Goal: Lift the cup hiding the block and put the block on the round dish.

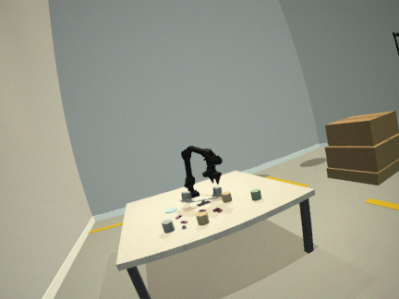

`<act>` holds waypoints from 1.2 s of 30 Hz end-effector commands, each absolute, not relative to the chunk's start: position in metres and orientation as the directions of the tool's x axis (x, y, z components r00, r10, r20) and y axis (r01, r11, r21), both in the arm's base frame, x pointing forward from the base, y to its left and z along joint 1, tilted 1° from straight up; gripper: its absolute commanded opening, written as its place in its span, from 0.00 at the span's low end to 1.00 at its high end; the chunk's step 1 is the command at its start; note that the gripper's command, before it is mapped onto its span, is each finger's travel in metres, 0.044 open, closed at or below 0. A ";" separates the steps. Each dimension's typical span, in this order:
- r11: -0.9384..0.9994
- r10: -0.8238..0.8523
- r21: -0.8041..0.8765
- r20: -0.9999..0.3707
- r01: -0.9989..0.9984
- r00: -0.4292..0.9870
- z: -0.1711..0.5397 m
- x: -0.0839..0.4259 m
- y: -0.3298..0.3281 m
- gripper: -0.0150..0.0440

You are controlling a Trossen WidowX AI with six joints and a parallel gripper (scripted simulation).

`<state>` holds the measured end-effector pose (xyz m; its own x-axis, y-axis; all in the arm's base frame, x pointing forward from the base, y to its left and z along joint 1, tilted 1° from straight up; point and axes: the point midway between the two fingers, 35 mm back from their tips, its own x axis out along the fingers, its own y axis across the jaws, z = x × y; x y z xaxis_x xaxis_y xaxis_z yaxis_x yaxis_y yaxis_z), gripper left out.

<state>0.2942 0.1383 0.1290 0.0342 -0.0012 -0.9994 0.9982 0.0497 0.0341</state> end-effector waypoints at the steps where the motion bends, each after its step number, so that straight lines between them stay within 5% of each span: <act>1: 0.037 -0.006 0.038 -0.999 0.999 0.038 0.125 0.296 0.139 1.00; 36: 0.037 -0.006 0.038 -0.999 0.999 0.038 0.067 0.299 0.139 1.00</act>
<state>0.2997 0.1402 0.0739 0.0415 0.0012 -0.9991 0.9984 0.0388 0.0415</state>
